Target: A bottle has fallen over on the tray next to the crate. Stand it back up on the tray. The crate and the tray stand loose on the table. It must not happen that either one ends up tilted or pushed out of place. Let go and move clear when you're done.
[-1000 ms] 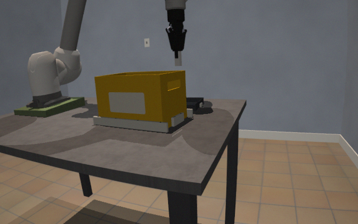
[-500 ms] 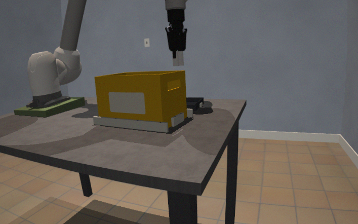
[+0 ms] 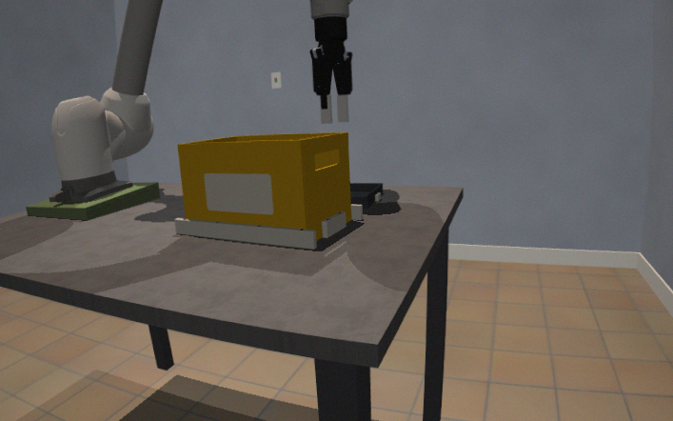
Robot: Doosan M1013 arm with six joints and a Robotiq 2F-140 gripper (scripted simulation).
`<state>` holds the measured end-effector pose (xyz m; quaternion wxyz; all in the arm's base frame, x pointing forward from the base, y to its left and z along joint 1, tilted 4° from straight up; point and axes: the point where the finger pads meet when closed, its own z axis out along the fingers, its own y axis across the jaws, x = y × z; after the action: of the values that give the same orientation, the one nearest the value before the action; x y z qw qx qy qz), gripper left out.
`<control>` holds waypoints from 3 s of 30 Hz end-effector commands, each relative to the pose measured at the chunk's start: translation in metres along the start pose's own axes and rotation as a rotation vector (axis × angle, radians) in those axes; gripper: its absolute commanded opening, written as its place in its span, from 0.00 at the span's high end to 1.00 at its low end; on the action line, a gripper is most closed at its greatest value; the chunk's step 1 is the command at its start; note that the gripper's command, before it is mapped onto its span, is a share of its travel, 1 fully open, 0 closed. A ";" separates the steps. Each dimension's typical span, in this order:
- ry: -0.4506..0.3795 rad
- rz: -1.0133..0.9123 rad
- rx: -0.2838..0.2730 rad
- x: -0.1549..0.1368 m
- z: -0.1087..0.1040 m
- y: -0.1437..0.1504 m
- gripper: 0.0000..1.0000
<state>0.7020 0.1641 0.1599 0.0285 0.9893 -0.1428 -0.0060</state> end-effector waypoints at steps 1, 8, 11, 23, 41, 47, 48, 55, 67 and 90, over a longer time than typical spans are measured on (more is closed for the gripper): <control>0.002 -0.001 -0.003 0.001 0.002 0.000 0.56; 0.002 -0.001 -0.003 0.001 0.002 0.000 0.56; 0.002 -0.001 -0.003 0.001 0.002 0.000 0.56; 0.002 -0.001 -0.003 0.001 0.003 0.000 0.56; 0.002 -0.001 -0.003 0.001 0.032 0.000 0.56; 0.002 -0.001 -0.003 0.001 0.053 0.000 0.56; 0.002 -0.001 -0.003 0.001 0.056 0.000 0.56; 0.002 -0.001 -0.003 0.001 0.074 0.000 0.56; 0.002 -0.001 -0.003 0.001 0.108 0.000 0.56; 0.002 -0.001 -0.003 0.001 0.118 0.000 0.56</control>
<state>0.7008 0.1597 0.0445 0.0284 0.9895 -0.1417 -0.0052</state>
